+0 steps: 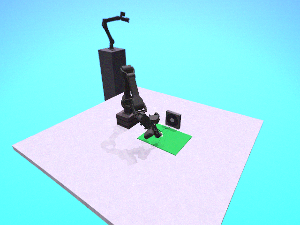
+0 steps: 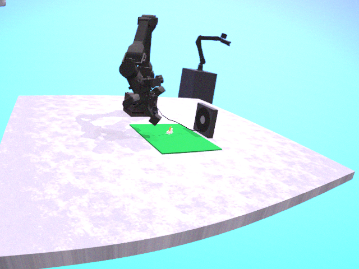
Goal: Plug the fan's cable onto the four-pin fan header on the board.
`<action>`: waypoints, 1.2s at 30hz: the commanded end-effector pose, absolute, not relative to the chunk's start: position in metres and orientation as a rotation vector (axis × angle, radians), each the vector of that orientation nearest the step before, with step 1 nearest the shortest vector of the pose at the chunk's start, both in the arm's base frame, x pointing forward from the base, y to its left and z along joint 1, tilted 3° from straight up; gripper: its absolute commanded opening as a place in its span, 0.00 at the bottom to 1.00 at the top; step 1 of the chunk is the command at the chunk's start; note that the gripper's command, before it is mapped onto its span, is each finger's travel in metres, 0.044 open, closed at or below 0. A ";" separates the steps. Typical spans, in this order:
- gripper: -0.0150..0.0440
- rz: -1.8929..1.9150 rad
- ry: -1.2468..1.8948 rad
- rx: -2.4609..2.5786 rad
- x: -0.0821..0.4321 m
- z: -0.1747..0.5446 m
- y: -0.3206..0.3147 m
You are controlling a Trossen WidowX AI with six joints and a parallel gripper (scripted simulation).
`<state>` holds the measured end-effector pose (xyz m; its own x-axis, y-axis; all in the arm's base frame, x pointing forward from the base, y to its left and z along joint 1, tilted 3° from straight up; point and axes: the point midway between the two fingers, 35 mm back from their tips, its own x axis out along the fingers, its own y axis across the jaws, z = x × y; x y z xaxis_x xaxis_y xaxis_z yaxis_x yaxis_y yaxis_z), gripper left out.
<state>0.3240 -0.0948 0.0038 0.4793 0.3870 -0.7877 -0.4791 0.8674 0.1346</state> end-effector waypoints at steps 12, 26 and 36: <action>0.25 0.544 0.774 -0.071 0.319 0.002 -0.098; 0.25 0.551 0.620 -0.053 0.312 0.006 -0.100; 0.25 0.555 0.511 -0.049 0.304 0.010 -0.102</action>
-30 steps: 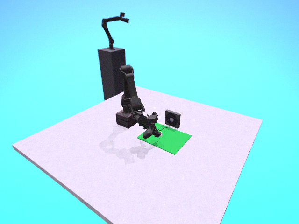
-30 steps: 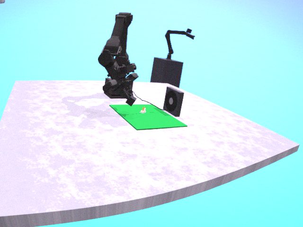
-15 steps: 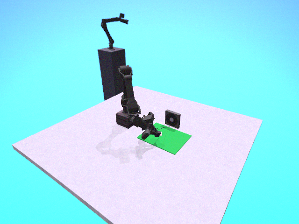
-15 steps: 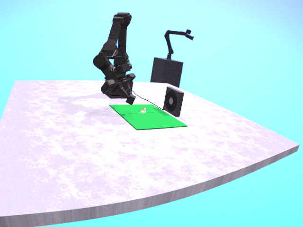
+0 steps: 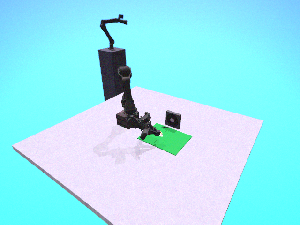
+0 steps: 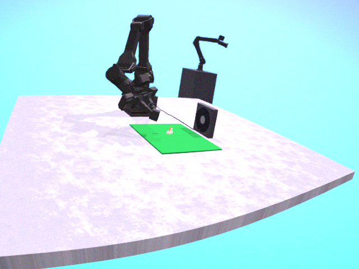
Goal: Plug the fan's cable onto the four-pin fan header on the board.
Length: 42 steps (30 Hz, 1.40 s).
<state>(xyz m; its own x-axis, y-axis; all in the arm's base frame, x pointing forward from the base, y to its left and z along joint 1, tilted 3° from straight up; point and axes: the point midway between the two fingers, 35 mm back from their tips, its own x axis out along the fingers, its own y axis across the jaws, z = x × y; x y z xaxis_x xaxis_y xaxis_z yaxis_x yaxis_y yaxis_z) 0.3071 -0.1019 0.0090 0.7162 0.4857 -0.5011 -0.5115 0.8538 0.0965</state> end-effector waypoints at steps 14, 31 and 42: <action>0.25 0.560 0.363 -0.055 0.291 0.018 -0.102; 0.25 0.566 0.206 -0.076 0.273 0.030 -0.099; 0.25 0.568 0.228 -0.070 0.276 0.032 -0.098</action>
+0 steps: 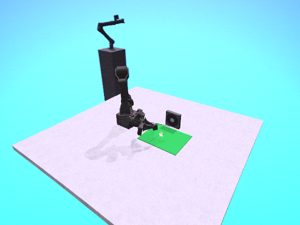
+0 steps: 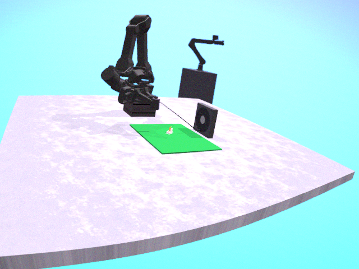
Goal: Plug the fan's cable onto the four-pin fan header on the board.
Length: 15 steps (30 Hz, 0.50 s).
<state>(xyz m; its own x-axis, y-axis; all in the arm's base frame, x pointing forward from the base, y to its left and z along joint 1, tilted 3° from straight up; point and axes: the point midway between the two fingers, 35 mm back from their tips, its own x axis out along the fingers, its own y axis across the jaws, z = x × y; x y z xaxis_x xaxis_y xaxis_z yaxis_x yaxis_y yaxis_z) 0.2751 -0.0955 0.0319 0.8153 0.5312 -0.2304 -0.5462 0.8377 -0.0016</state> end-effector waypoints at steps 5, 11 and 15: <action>0.25 0.572 0.226 -0.069 0.275 0.035 -0.096; 0.25 0.575 0.226 -0.069 0.275 0.037 -0.095; 0.25 0.575 0.226 -0.069 0.275 0.036 -0.095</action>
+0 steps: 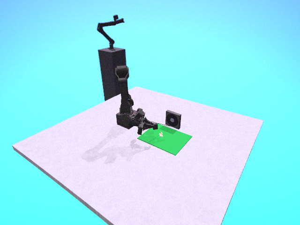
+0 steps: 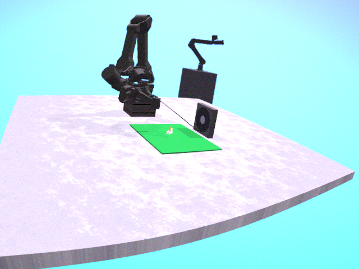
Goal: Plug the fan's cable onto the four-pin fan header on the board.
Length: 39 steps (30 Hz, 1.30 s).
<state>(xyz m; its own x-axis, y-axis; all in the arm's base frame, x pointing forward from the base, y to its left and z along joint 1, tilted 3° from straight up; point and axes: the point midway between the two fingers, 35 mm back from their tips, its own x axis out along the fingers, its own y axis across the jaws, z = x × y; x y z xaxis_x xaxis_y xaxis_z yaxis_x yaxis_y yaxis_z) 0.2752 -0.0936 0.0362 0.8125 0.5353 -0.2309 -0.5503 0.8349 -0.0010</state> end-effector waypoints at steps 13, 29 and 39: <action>0.25 0.580 0.226 -0.069 0.273 0.025 -0.096; 0.25 0.580 0.227 -0.069 0.271 0.011 -0.100; 0.25 0.580 0.227 -0.069 0.270 0.002 -0.102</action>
<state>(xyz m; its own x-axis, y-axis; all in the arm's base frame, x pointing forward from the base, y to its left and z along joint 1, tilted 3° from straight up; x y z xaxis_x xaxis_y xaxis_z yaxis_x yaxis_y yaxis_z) 0.2699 -0.1014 0.0031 0.8120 0.5332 -0.2374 -0.5484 0.8362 0.0025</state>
